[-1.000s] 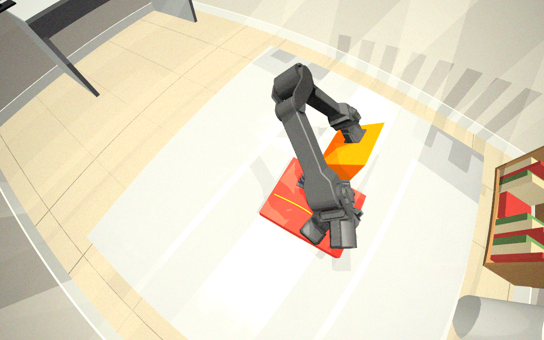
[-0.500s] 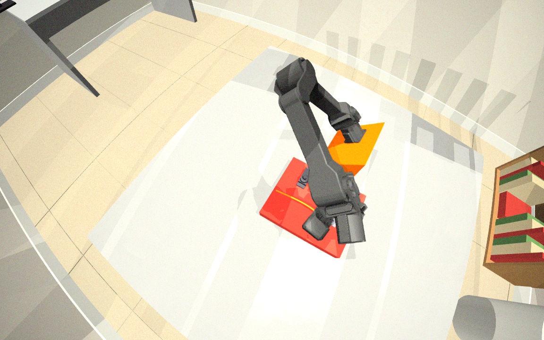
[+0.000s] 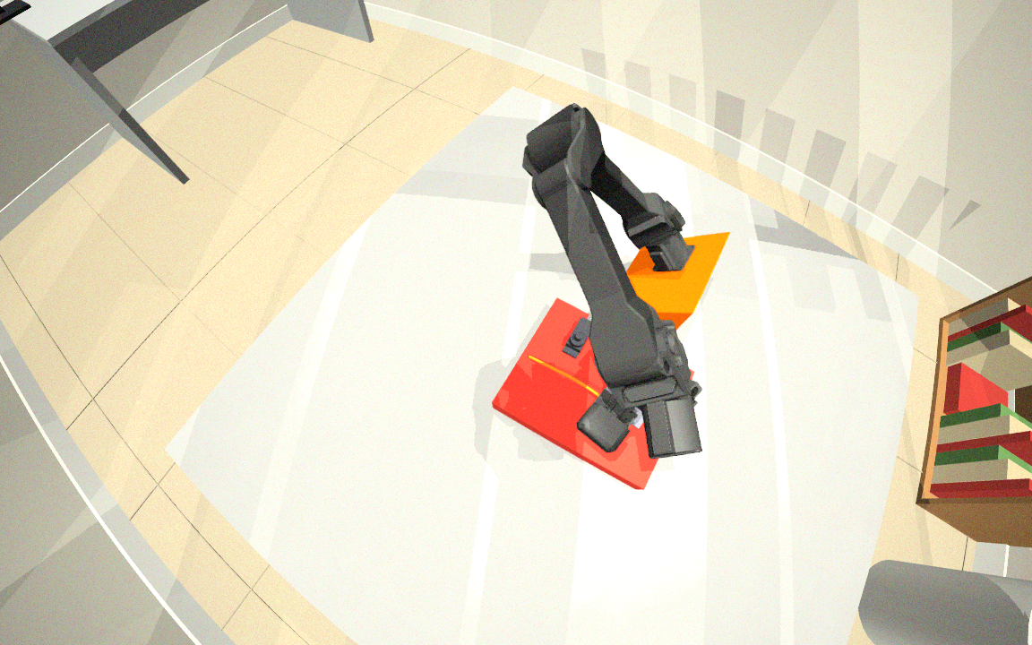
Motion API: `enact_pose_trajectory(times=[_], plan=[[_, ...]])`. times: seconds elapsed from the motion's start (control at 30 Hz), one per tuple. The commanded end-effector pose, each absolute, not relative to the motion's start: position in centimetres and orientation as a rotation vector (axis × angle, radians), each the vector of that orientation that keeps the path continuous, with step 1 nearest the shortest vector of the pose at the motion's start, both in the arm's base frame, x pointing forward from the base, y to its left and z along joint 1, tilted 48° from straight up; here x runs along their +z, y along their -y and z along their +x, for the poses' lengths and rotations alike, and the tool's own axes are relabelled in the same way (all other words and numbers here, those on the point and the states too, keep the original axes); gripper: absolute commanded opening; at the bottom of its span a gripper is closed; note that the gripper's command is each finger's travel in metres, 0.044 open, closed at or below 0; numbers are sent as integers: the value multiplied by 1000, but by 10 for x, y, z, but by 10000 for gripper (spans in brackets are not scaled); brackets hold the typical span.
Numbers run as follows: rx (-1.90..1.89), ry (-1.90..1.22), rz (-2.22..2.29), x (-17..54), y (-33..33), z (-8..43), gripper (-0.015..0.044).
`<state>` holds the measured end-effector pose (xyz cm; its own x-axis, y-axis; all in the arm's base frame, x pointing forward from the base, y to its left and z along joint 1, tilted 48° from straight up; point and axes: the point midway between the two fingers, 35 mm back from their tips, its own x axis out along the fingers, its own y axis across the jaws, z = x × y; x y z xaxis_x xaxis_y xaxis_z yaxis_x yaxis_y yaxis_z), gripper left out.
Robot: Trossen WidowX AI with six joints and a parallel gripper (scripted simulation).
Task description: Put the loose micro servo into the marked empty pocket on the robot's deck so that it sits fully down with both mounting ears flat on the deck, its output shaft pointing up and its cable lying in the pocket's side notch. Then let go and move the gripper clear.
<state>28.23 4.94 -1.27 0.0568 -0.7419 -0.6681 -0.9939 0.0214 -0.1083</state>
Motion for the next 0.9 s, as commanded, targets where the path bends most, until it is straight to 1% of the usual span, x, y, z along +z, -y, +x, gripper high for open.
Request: enact_pose_trajectory(times=[0.0,0.13,0.3,0.87], plan=[[576,-1736,-1772,-5,-43,282,0],[575,-1737,-1772,9,-30,284,0],[542,-1736,-1749,10,-30,284,0],[39,-1679,-1347,10,-30,284,0]])
